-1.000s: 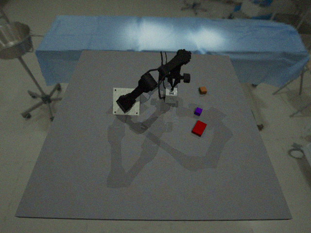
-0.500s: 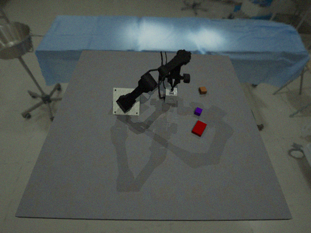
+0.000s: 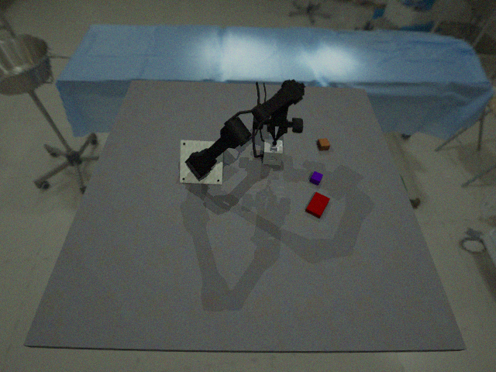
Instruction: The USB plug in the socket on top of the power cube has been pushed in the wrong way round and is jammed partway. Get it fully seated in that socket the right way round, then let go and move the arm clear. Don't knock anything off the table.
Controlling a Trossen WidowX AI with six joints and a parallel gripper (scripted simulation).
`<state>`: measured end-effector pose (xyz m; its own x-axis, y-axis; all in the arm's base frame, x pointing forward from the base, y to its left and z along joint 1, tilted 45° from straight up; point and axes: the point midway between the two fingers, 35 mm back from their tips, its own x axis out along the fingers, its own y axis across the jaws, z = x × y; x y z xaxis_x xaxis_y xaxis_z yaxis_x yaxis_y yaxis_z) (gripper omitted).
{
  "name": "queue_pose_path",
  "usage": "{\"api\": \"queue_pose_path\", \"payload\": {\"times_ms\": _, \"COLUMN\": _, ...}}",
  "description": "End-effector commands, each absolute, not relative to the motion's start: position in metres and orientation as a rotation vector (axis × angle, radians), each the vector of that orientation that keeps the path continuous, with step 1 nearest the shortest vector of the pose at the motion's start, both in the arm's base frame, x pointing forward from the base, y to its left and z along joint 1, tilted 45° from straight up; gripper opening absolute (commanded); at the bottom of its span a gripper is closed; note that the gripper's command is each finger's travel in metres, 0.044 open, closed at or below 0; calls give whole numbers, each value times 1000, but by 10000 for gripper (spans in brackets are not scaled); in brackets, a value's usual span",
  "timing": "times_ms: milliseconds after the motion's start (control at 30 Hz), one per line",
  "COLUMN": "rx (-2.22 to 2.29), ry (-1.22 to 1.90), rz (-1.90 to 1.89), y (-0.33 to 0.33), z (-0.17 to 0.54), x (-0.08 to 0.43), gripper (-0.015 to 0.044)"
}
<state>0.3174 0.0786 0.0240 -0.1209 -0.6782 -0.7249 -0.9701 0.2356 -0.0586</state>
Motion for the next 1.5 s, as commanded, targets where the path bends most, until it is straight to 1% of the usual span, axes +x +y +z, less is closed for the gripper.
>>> {"api": "queue_pose_path", "payload": {"times_ms": 0, "rx": -1520, "ry": 1876, "rz": 589, "y": 77, "z": 23, "x": 316, "gripper": 0}}
{"api": "queue_pose_path", "payload": {"times_ms": 1467, "rx": -1529, "ry": 1875, "rz": 603, "y": 73, "z": 20, "x": 315, "gripper": 0}}
